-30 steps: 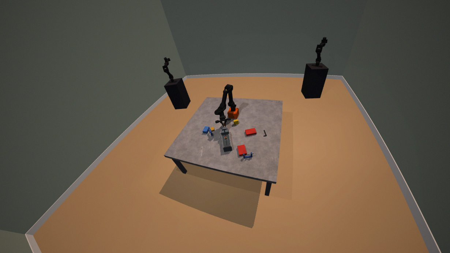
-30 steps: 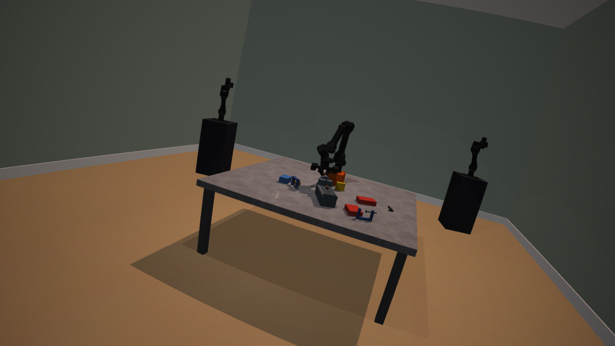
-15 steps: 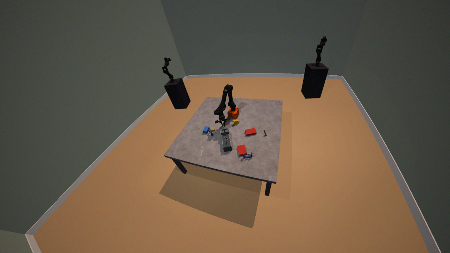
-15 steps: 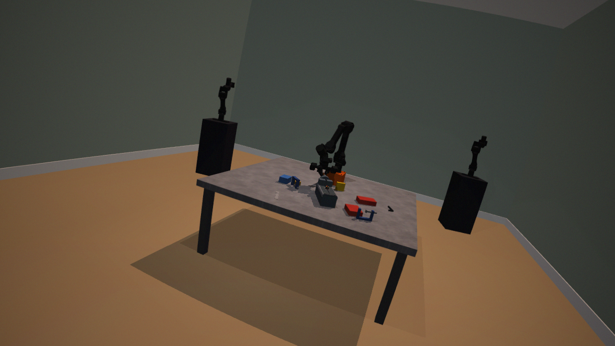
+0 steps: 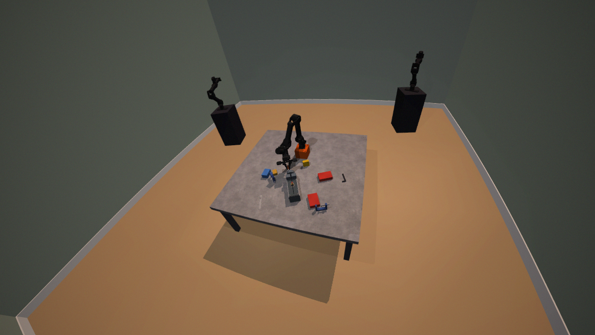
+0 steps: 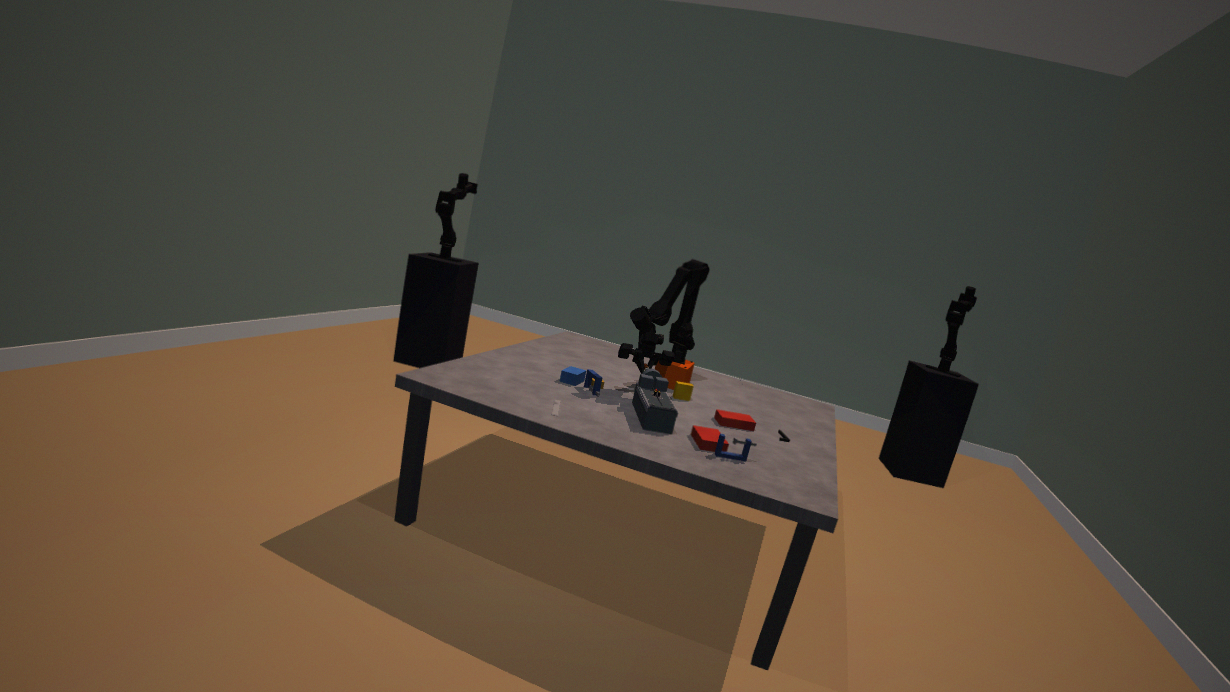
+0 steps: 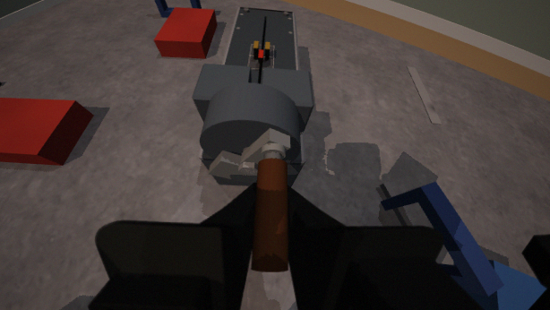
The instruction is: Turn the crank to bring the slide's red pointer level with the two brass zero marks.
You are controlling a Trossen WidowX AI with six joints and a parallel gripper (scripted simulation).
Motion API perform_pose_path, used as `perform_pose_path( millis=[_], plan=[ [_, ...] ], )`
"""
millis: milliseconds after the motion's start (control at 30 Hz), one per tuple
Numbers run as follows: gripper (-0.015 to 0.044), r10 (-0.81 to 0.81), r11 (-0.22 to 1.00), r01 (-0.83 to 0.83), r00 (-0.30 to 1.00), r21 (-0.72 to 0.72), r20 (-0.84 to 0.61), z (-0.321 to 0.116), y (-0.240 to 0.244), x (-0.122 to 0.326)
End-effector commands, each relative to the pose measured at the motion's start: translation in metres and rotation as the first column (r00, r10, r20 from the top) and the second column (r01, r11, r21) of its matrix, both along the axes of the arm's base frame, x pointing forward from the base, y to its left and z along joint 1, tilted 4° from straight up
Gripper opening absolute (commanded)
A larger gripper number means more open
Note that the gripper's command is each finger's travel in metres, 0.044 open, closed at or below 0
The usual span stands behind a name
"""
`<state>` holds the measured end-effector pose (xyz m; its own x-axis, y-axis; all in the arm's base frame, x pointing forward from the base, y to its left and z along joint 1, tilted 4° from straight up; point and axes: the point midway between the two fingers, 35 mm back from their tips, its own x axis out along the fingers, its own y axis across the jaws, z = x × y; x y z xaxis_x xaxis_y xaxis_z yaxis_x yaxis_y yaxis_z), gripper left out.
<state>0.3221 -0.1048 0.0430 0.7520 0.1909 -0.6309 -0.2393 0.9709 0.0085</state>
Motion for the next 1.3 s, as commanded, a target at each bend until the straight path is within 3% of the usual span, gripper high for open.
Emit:
perform_pose_path(
  millis=[0, 1267],
  plan=[
    [0.0000, -0.011, 1.000, 0.011, 1.000, -0.014, -0.004, -0.004, -0.008, 0.002],
    [0.0000, -0.011, 1.000, 0.011, 1.000, -0.012, -0.005, -0.055, 0.002, 0.005]
  ],
)
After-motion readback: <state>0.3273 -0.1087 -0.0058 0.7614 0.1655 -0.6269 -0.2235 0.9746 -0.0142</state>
